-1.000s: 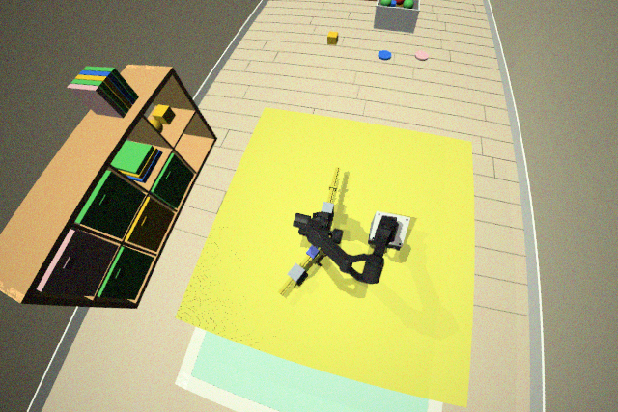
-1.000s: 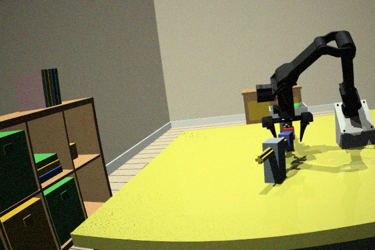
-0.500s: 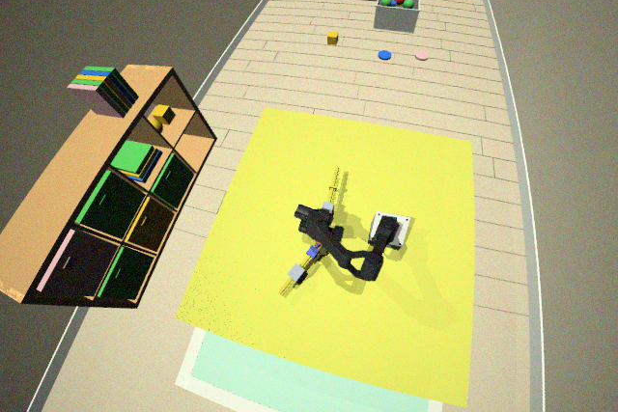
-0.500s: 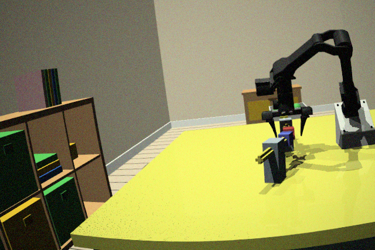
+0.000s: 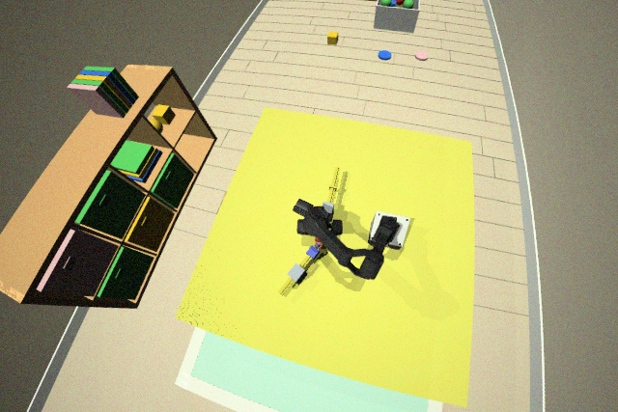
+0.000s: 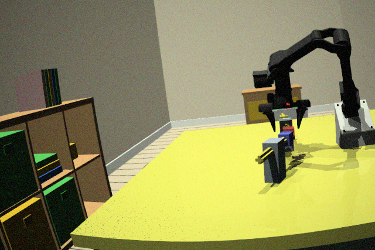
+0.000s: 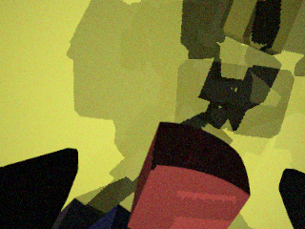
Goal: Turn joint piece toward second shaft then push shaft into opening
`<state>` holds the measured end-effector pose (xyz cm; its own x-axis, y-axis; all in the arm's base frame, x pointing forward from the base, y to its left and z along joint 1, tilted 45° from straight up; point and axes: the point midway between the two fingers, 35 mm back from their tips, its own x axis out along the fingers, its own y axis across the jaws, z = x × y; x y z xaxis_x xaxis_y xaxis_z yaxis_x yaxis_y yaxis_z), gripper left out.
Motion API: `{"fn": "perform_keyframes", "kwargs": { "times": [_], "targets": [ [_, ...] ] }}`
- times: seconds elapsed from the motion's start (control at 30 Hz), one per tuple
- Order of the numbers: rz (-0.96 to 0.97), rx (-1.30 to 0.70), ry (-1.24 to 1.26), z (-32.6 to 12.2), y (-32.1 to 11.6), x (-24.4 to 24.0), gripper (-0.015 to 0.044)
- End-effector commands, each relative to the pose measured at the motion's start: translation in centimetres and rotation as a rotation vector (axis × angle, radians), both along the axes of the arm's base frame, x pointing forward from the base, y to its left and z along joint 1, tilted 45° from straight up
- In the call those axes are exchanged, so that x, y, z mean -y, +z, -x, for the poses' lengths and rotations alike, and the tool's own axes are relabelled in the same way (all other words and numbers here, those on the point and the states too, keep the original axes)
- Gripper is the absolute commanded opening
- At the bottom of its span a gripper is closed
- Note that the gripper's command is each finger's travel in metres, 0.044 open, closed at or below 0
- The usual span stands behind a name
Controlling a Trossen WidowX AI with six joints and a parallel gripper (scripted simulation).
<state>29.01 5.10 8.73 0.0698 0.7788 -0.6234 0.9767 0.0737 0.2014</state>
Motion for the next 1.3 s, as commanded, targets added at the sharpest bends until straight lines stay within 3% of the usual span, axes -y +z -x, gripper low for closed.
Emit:
{"fn": "perform_keyframes", "kwargs": {
  "times": [0.0, 1.07, 1.27],
  "targets": [
    [0.025, 0.088, 0.069, -0.2, 0.7, 0.8, 0.0440],
    [0.192, 0.878, 0.797, 1.0, 7.9, 7.5, 0.0440],
    [0.196, 0.912, 0.833, 1.1, 8.2, 7.7, 0.0440]
  ]
}}
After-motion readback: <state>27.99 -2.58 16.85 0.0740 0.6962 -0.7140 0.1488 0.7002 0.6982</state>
